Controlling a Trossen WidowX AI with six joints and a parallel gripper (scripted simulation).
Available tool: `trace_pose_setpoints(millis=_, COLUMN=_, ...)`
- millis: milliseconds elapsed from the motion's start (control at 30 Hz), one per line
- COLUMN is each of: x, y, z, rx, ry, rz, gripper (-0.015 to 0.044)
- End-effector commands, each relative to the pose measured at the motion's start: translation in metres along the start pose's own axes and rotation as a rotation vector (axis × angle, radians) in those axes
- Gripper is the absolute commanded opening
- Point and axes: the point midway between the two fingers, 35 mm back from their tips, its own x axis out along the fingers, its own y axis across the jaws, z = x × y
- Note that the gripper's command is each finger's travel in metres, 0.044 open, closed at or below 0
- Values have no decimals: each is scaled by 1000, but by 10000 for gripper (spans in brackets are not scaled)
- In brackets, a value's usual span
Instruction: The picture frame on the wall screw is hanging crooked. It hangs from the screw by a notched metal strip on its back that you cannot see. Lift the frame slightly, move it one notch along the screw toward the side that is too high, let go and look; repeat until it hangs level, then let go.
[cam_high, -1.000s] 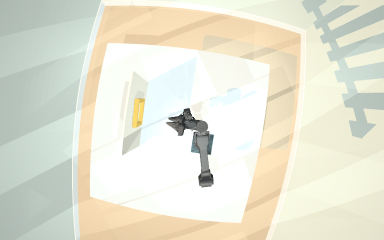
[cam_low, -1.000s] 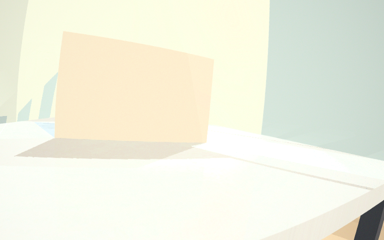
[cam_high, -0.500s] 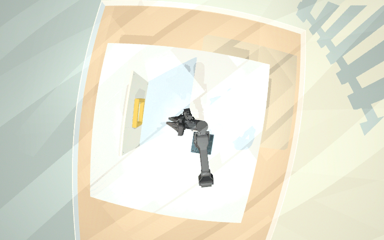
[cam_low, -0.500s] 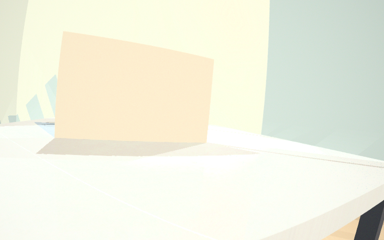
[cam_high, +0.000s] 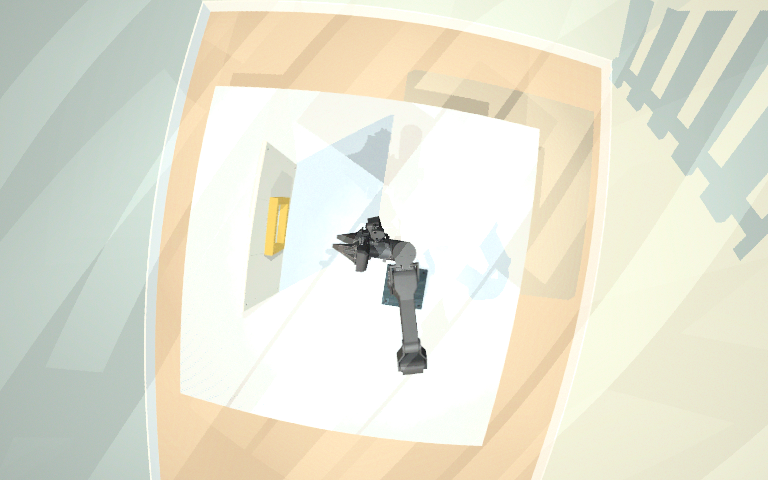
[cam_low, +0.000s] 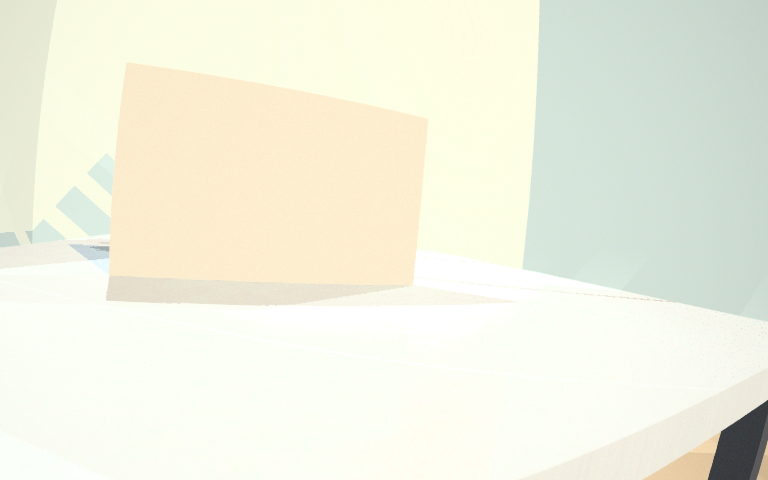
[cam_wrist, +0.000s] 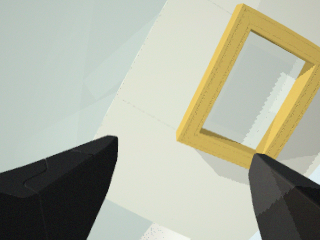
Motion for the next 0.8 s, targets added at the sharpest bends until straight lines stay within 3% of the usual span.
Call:
trace_pose_setpoints(millis=0, x=0, y=0, z=0, rx=-3, ry=2, rz=1, gripper=260)
trace_pose_setpoints(millis=300, x=28, y=-20, z=8, rx=84, ry=-16, rz=-17, gripper=260)
trace_pose_setpoints(millis=533, x=79, y=-37, z=0, rx=291, ry=0, rz=7, gripper=260)
trace_pose_setpoints(millis=767, x=82, y=-39, z=1, rx=297, ry=0, rz=8, gripper=260)
